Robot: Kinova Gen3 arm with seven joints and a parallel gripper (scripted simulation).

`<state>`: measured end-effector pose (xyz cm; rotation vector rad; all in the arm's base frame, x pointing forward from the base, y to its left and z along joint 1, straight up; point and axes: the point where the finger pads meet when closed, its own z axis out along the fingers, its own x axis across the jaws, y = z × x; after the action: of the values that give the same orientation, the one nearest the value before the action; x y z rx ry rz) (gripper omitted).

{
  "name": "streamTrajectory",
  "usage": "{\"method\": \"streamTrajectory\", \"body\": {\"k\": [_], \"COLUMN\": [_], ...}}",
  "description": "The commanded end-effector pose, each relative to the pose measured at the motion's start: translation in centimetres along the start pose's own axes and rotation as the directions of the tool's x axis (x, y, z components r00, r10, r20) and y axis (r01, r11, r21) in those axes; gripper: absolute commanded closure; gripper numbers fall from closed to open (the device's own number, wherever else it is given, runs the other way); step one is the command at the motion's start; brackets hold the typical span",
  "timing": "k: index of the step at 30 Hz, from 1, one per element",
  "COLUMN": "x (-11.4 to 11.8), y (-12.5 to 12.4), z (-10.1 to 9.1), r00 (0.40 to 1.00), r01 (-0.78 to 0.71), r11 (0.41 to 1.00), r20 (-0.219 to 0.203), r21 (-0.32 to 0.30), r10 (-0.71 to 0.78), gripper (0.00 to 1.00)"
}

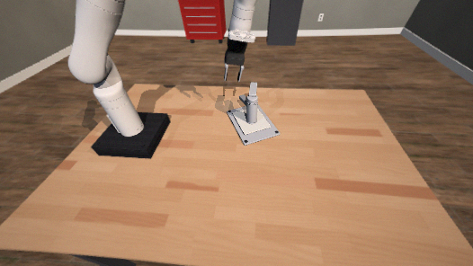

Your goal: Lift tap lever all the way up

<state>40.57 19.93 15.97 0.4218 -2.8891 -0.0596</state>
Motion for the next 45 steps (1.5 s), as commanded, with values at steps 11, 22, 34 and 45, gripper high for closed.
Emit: {"method": "streamTrajectory", "body": {"k": [11, 22, 34, 45], "x": [-8.0, -8.4, -8.4, -8.4], "y": [1.3, 1.3, 1.3, 1.3], "z": [-4.5, -4.8, -4.8, -4.8], "r00": [0.948, 0.942, 0.942, 0.942], "r01": [-0.239, -0.25, -0.25, -0.25], "r11": [0.971, 0.968, 0.968, 0.968], "r20": [0.22, 0.231, 0.231, 0.231], "r21": [0.006, 0.003, 0.003, 0.003], "r10": [0.232, 0.243, 0.243, 0.243], "gripper": [0.0, 0.0, 1.0, 1.0]}}
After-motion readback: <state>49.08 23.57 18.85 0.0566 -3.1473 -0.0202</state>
